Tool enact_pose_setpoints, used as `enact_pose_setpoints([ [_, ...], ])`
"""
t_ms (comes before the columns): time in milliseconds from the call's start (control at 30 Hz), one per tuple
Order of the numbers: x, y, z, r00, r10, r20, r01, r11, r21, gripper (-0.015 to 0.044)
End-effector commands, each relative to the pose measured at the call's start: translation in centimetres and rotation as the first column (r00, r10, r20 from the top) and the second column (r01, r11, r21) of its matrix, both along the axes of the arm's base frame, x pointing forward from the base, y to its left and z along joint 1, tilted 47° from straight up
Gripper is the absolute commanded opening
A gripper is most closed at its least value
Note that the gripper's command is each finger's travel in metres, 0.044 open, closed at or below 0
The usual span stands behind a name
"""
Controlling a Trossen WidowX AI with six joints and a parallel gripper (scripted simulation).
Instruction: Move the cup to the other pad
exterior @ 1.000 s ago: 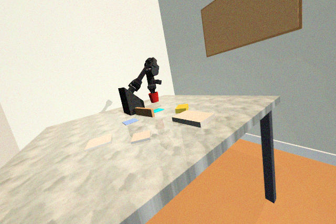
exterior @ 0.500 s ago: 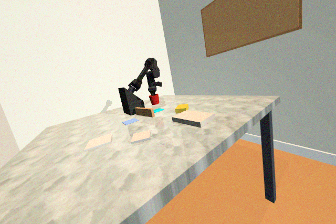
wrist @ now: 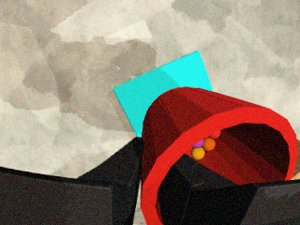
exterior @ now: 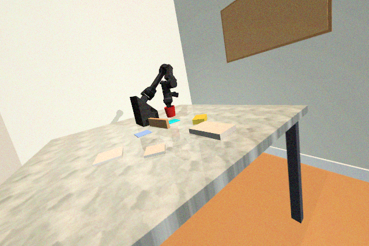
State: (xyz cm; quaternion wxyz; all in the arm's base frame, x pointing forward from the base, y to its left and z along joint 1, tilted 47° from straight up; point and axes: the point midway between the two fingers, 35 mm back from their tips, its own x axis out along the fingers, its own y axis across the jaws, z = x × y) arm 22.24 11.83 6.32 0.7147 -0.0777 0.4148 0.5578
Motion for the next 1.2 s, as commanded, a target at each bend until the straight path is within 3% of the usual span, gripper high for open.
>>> enact_pose_setpoints([
  [0,-0.1,0.4,-0.4,1.000,-0.001,-0.007,0.001,1.000,0.001,0.0000],
  [1167,-0.2,2.5,-1.8,1.000,0.002,-0.001,-0.002,1.000,0.010,0.0000],
])
